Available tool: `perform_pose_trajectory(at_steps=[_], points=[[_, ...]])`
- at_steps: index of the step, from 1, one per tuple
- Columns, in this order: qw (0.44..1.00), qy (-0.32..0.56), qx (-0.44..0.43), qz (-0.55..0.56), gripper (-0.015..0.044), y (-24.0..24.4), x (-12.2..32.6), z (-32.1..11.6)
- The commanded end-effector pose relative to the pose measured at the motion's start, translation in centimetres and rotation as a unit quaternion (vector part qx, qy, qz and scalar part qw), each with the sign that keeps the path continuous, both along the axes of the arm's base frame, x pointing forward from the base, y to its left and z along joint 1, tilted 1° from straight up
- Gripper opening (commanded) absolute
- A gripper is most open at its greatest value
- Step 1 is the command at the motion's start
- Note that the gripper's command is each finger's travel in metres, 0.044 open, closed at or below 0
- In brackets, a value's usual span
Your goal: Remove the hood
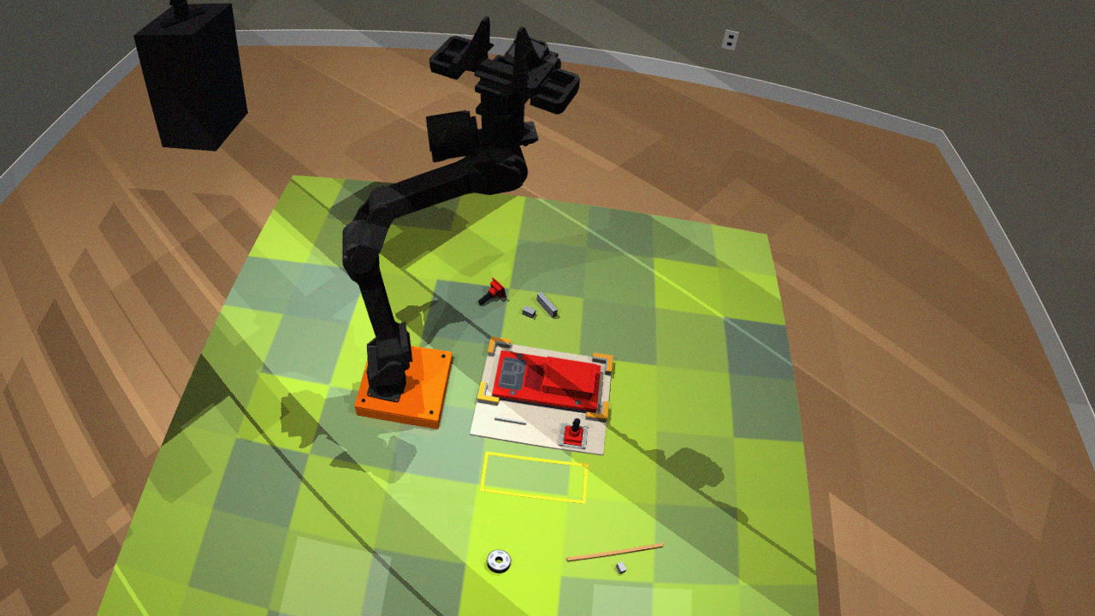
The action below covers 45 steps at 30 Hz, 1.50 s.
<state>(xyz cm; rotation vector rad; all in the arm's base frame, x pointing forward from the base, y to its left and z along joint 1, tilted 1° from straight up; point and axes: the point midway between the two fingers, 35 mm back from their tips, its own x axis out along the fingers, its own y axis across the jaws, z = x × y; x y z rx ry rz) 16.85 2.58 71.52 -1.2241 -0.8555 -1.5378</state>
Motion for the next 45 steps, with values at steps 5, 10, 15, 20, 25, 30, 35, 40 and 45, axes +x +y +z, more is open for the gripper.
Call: perform_pose_trajectory(at_steps=[5,10,15,20,25,30,35,40,45], points=[[0.997,0.044,-0.024,0.051,0.0350,1.2,3.1,-0.3],[0.982,0.122,-0.050,0.136,0.0440,3.1,8.4,-1.5],[0.951,0.212,-0.059,0.219,0.0440,5.1,13.9,-3.9],[0.905,0.301,-0.047,0.297,0.0440,6.9,18.9,-7.3],[0.846,0.388,-0.016,0.365,0.0440,8.5,23.4,-11.6],[0.776,0.469,0.033,0.421,0.0440,9.8,27.0,-16.7],[0.721,0.530,0.066,0.441,0.0440,10.6,28.7,-21.2],[0.664,0.581,0.109,0.458,0.0440,11.1,30.0,-25.5],[0.575,0.636,0.196,0.477,0.0440,11.6,31.2,-31.5]])
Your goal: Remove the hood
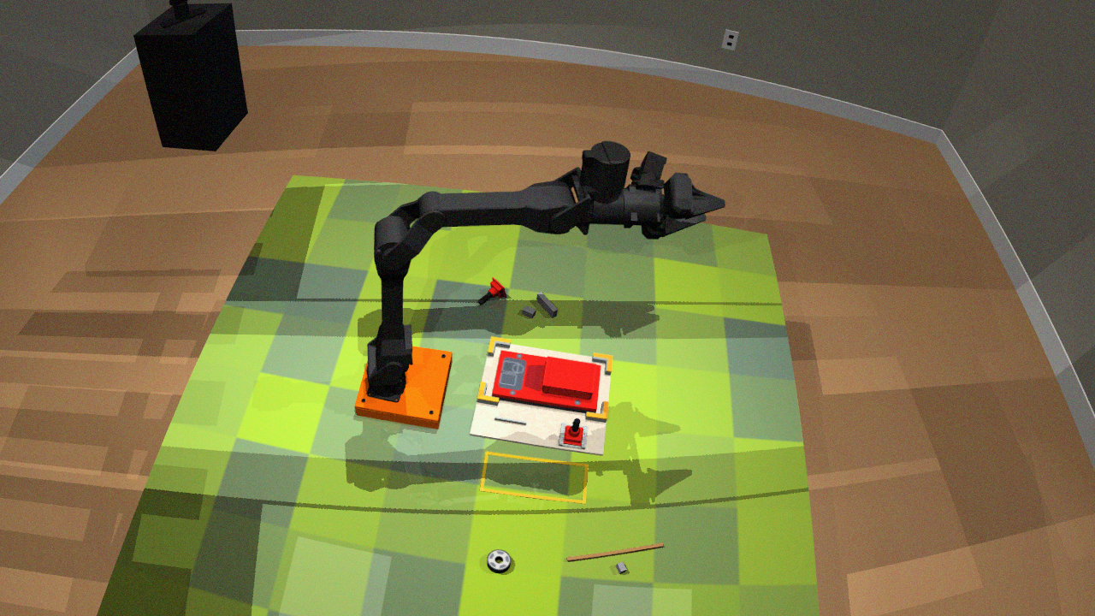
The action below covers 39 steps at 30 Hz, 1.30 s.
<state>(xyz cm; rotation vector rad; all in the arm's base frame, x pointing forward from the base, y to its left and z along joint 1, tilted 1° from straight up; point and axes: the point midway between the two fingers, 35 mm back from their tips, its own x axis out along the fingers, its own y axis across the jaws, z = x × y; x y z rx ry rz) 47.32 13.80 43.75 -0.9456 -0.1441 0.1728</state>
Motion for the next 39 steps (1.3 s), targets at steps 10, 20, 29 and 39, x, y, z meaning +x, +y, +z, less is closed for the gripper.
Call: perform_pose_trajectory(at_steps=[10,20,29,39], points=[[0.933,0.331,0.137,-0.044,0.0440,0.2,-0.3,-16.2],[0.777,0.554,0.231,-0.188,0.0440,-1.5,-6.0,-26.6],[0.593,0.664,0.270,-0.368,0.0440,-4.1,-13.2,-31.8],[0.589,0.665,0.270,-0.371,0.0440,-4.2,-13.4,-32.0]])
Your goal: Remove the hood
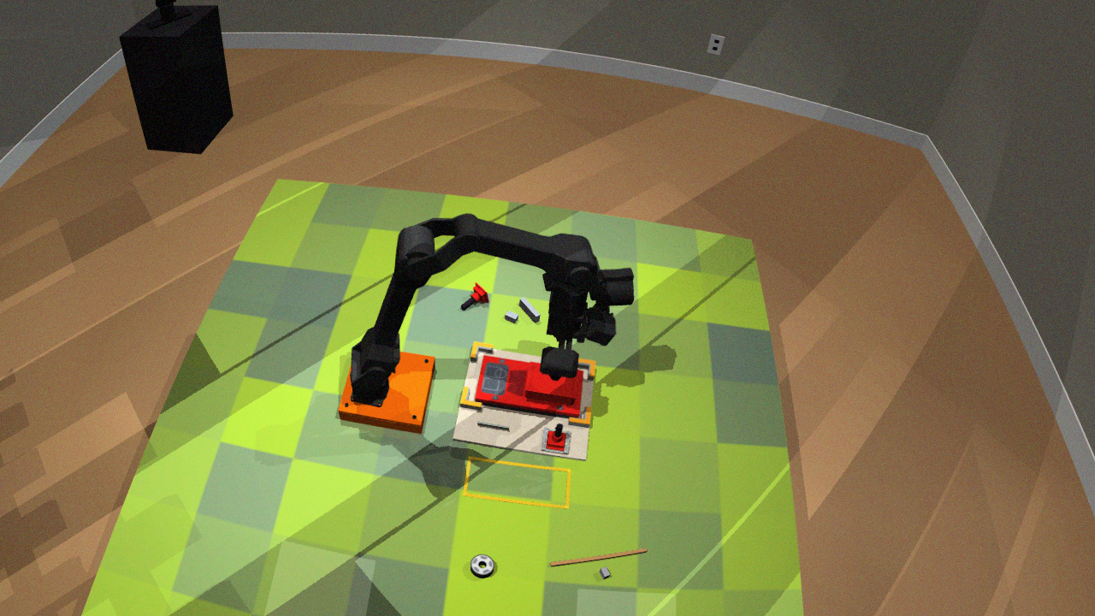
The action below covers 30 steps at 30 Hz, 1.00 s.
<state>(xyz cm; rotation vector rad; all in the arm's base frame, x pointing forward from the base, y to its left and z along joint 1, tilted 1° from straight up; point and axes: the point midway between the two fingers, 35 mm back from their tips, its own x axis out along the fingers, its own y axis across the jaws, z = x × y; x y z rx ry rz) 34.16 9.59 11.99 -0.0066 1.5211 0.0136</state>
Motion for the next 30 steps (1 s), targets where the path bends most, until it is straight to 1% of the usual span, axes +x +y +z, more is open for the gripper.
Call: perform_pose_trajectory(at_steps=[1,30], points=[[1.000,0.006,0.001,-0.004,0.0440,0.0,-0.2,-0.3],[1.000,0.006,0.001,-0.004,0.0440,0.0,0.0,-2.4]])
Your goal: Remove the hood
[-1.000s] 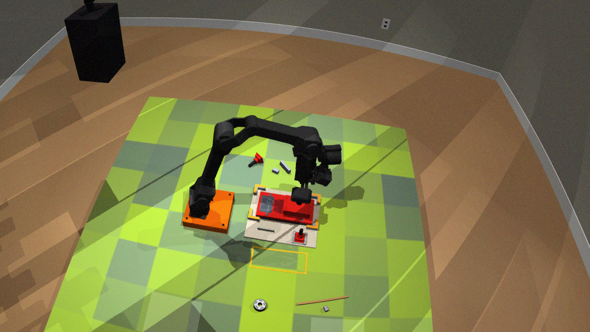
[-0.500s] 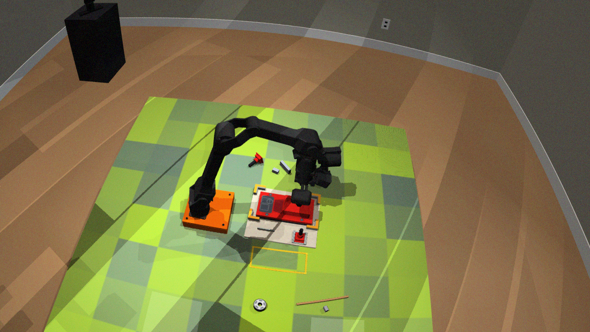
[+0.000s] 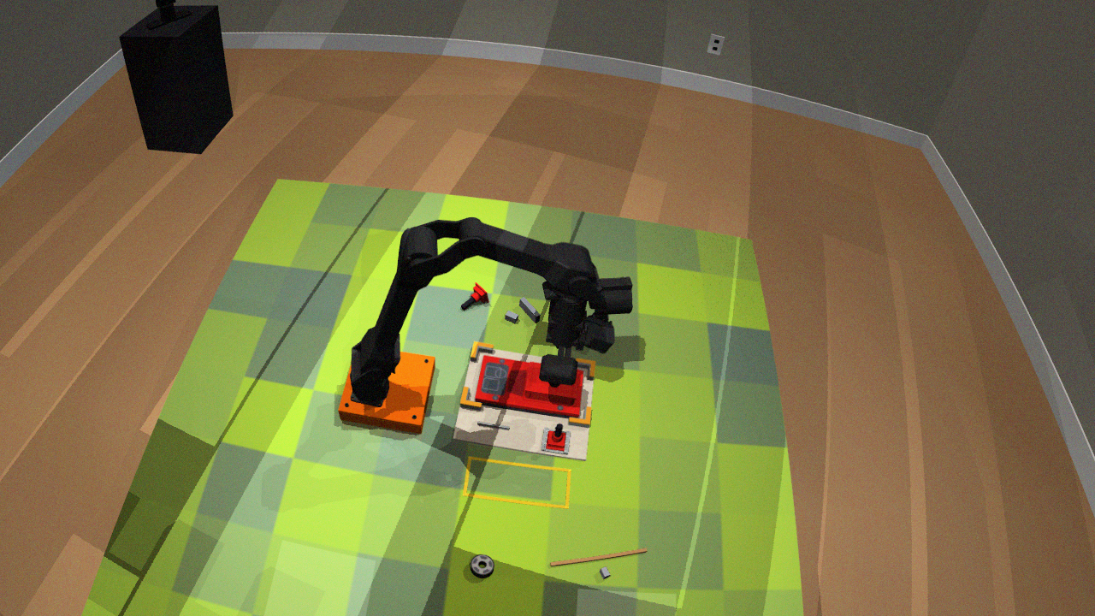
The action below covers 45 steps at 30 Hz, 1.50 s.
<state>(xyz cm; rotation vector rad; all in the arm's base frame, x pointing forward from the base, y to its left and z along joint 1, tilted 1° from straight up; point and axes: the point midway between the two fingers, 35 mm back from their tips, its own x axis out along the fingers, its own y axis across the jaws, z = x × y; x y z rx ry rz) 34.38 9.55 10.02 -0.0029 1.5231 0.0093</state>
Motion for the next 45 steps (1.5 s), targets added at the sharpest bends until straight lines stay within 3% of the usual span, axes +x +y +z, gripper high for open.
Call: perform_pose_trajectory(at_steps=[1,45], points=[[1.000,0.005,0.001,-0.001,0.0440,0.0,-0.2,-0.5],[1.000,0.005,0.001,-0.001,0.0440,-0.3,-0.1,-3.5]])
